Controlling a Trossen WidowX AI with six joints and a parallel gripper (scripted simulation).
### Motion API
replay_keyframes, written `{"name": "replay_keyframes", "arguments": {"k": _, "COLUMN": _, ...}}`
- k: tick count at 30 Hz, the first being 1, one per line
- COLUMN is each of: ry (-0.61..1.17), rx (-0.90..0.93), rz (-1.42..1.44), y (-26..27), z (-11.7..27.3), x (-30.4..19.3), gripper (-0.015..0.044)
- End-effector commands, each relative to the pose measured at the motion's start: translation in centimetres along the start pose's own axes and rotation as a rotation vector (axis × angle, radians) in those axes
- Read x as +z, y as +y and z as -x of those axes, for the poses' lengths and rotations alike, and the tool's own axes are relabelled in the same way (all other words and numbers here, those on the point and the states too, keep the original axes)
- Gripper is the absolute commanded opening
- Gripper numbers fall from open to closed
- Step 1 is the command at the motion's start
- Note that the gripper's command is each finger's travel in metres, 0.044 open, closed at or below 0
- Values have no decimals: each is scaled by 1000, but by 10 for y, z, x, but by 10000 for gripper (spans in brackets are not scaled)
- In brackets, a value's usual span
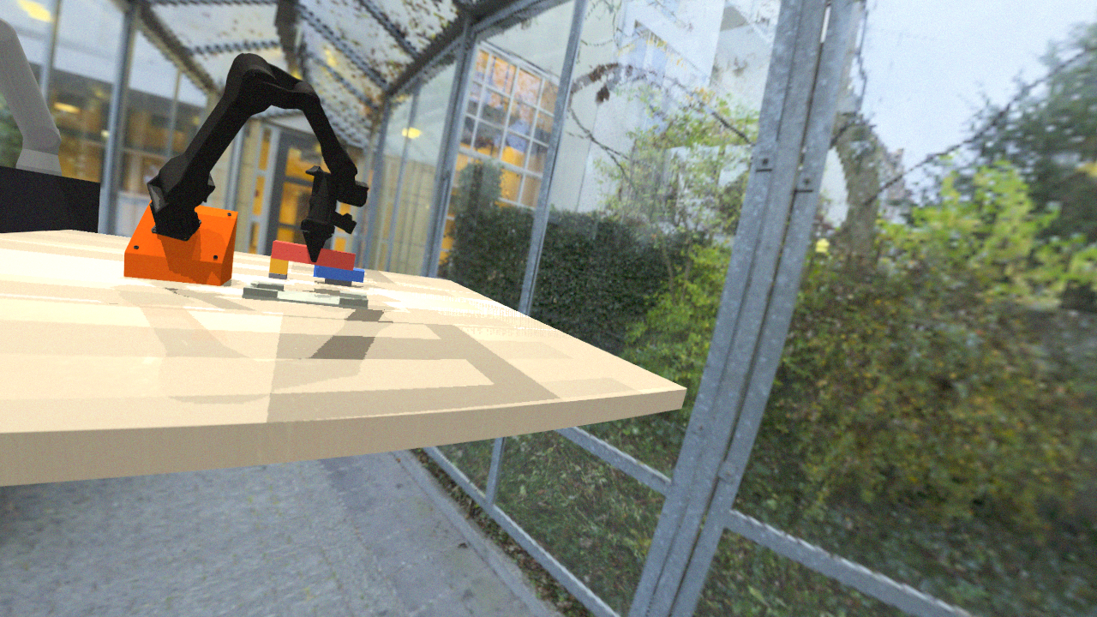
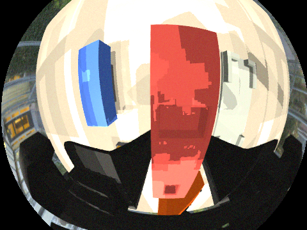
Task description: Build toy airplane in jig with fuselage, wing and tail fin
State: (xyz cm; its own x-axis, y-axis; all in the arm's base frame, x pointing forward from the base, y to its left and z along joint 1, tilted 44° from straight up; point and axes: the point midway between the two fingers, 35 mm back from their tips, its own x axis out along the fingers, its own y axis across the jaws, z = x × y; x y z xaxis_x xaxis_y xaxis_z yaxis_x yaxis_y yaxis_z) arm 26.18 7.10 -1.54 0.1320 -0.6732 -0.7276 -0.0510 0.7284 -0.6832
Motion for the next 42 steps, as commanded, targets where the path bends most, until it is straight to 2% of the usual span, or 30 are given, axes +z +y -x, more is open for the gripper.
{"name": "replay_keyframes", "arguments": {"k": 1, "ry": -14, "rx": 14, "rz": -13, "y": 1, "z": 18, "x": 3, "gripper": 0}}
{"name": "replay_keyframes", "arguments": {"k": 17, "ry": -12, "rx": 7, "rz": -14, "y": -4, "z": 67, "x": -4, "gripper": 0}}
{"name": "replay_keyframes", "arguments": {"k": 23, "ry": -12, "rx": 8, "rz": -13, "y": -6, "z": 66, "x": -4, "gripper": 0}}
{"name": "replay_keyframes", "arguments": {"k": 42, "ry": -14, "rx": 28, "rz": 1, "y": -56, "z": 40, "x": 12, "gripper": 0}}
